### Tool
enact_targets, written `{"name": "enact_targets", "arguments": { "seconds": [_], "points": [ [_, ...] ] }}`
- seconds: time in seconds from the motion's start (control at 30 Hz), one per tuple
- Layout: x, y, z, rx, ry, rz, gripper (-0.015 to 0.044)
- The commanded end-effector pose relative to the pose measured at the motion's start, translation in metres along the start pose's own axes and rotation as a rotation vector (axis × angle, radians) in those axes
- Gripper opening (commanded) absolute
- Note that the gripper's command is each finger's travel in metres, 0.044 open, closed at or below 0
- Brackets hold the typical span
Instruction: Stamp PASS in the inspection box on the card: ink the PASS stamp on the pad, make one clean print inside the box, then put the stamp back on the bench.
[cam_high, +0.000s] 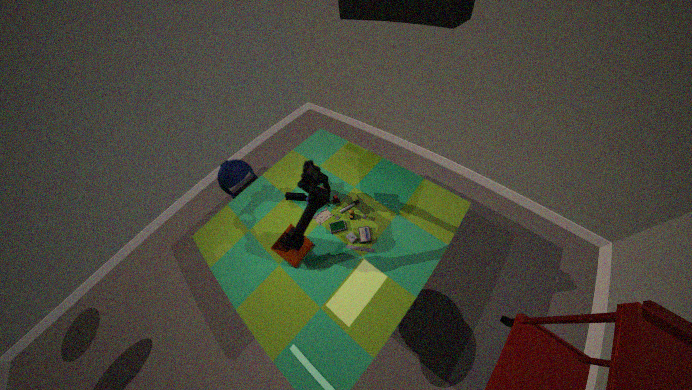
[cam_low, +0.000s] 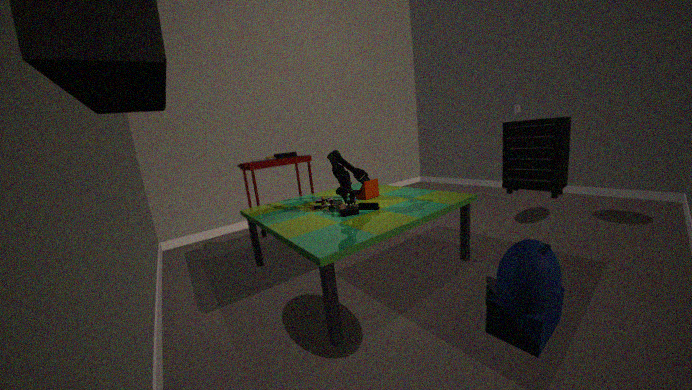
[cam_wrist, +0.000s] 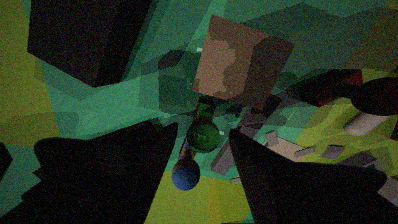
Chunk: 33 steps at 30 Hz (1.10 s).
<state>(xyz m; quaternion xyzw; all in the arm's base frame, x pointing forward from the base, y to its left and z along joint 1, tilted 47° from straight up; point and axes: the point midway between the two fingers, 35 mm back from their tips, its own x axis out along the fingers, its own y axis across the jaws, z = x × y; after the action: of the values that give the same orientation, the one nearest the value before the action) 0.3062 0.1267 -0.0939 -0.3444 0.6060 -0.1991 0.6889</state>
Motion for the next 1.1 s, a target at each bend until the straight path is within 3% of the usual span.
{"name": "enact_targets", "arguments": {
  "seconds": [0.0,0.1,0.17,1.07],
  "points": [
    [-0.047,0.005,0.006,0.006,-0.022,0.017,0.0263],
    [-0.096,0.004,0.001,0.002,-0.021,0.013,0.0263],
    [-0.107,0.003,-0.001,0.001,-0.02,0.011,0.0263],
    [-0.107,0.002,0.0,-0.003,-0.026,0.009,0.0263]
  ]
}}
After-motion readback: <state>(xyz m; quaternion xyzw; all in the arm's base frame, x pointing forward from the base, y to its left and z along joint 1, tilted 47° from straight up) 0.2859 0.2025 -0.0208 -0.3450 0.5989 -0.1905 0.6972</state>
